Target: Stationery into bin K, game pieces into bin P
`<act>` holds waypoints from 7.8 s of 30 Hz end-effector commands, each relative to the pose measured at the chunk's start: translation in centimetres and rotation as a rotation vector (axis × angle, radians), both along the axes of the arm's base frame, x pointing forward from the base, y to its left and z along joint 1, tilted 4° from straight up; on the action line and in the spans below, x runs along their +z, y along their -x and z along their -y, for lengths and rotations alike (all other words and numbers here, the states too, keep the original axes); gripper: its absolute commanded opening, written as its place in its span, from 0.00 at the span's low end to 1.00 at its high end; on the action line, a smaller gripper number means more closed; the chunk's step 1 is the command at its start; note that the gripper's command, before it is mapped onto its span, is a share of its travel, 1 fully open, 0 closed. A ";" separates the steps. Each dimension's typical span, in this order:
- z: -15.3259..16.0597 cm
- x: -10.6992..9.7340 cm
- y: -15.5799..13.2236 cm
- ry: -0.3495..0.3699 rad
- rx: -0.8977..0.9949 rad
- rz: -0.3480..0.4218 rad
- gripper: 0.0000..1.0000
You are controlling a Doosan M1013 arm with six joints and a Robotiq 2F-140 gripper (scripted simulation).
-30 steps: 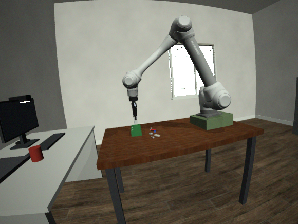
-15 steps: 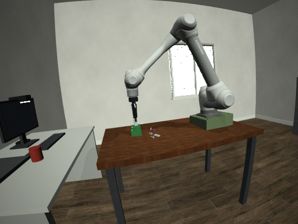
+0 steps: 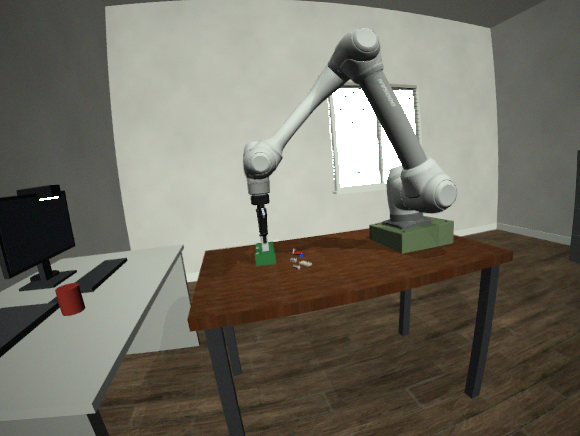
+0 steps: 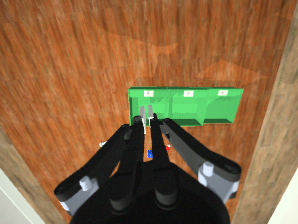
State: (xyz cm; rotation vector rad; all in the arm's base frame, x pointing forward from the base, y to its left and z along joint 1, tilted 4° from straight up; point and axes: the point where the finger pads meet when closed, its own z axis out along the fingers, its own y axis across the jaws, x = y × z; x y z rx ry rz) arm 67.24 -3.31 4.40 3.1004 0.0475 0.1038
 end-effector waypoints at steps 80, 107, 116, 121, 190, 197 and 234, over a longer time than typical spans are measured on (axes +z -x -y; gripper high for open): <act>0.0 -1.1 -0.1 0.000 0.000 0.000 0.05; -0.4 11.6 0.8 0.000 0.000 0.000 0.05; -0.7 12.8 1.4 -0.004 -0.050 0.002 0.18; -1.3 11.0 2.9 -0.012 -0.178 0.007 0.18; -4.3 -3.2 10.6 -0.068 -1.002 0.038 0.18; -4.2 -4.8 10.5 -0.068 -1.002 0.038 0.18; -4.2 -5.9 10.4 -0.068 -1.002 0.038 0.06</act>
